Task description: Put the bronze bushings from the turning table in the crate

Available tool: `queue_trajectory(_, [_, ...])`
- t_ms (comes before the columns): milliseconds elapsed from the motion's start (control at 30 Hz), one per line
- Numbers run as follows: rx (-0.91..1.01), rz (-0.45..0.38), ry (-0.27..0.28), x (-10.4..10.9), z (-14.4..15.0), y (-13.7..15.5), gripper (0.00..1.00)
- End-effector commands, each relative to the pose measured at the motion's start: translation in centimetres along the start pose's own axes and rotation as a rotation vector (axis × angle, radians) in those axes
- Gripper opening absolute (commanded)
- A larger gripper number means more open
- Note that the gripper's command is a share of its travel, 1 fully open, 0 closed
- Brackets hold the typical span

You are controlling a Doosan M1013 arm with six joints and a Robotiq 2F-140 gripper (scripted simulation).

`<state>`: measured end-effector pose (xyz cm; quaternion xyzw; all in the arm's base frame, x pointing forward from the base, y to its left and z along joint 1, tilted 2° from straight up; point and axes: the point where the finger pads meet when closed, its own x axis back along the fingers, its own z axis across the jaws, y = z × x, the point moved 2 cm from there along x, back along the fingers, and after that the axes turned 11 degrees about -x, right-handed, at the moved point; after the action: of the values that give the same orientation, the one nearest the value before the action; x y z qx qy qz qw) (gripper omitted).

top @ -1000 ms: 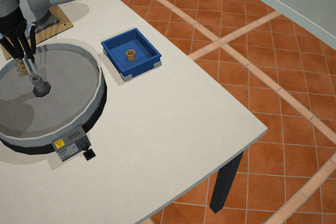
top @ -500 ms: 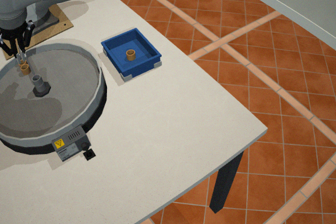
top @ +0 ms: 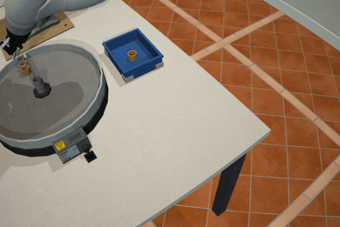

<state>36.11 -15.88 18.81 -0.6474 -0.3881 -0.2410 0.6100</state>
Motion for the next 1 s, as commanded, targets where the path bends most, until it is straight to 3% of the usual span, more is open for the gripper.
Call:
queue_trajectory(0, [0.0, 0.0, 0.0, 0.0, 0.0, 0.0, 0.06])
queue_trajectory(967, [0.001, -0.001, -0.001, -0.39, 0.06, 0.32, 0.06])
